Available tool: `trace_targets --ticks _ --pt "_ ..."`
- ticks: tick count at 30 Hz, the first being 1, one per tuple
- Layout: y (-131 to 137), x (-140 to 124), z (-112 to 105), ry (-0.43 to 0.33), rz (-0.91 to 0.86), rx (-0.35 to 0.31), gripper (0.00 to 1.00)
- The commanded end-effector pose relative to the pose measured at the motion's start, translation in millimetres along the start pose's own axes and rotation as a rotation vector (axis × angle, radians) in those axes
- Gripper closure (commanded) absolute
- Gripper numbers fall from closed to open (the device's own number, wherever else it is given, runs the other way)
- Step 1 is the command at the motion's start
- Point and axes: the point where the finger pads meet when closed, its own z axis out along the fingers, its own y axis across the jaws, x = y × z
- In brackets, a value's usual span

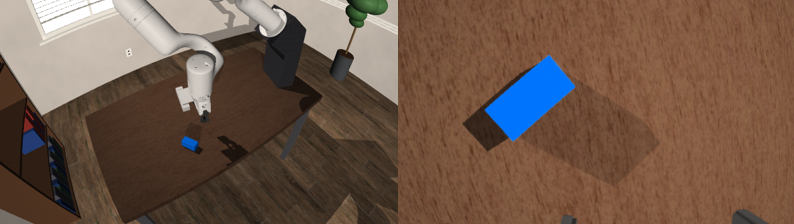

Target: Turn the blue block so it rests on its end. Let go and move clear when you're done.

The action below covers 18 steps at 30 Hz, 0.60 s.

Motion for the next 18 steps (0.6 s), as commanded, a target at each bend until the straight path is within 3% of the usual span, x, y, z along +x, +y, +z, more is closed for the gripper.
trace_targets --ticks 1,3,14,15,18 --pt "-32 43 -17 0.054 -0.141 0.182 0.0" --pt "-43 61 -30 0.092 -0.205 0.242 0.0" --pt "-48 70 -36 0.113 -0.238 0.27 0.0" --pt "-48 70 -36 0.113 -0.238 0.27 1.0" --pt "-48 70 -36 0.113 -0.238 0.27 1.0"
